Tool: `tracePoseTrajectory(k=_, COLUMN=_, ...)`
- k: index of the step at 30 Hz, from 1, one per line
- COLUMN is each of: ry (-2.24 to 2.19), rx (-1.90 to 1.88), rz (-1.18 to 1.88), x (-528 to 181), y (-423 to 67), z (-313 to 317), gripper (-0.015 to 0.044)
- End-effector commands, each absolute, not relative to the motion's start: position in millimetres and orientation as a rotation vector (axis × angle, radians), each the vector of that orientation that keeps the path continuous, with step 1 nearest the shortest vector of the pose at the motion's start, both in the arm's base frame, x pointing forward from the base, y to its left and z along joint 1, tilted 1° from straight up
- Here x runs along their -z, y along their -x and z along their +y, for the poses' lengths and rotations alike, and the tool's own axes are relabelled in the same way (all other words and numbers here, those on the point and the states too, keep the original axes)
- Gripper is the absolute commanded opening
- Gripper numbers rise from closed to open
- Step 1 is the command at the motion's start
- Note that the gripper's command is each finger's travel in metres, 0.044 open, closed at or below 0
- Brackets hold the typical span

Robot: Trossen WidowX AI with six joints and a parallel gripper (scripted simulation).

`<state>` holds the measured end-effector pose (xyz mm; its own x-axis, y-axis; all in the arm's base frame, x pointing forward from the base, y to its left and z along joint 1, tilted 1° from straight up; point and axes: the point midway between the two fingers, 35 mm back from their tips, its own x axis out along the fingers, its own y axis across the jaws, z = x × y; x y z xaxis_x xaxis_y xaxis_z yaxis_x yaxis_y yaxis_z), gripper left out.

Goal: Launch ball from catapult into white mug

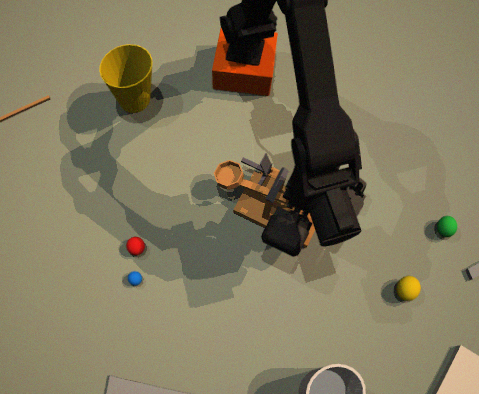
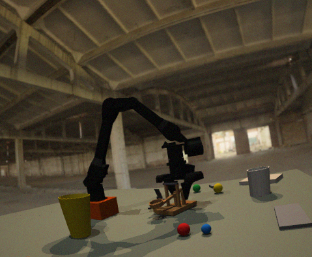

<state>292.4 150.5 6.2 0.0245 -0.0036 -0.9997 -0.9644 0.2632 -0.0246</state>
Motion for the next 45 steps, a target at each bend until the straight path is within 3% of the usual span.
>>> tracePoseTrajectory(k=1, ry=1.024, rx=-0.992, rz=1.304, x=-6.5, y=-293.0, z=150.4, gripper=0.0098)
tracePoseTrajectory(k=6, ry=1.023, rx=-0.993, rz=1.305, x=-45.1, y=-292.5, z=151.3, gripper=0.0)
tracePoseTrajectory(k=45, ry=0.326, rx=-0.301, rz=1.525, x=-54.6, y=-311.3, z=135.0, gripper=0.0)
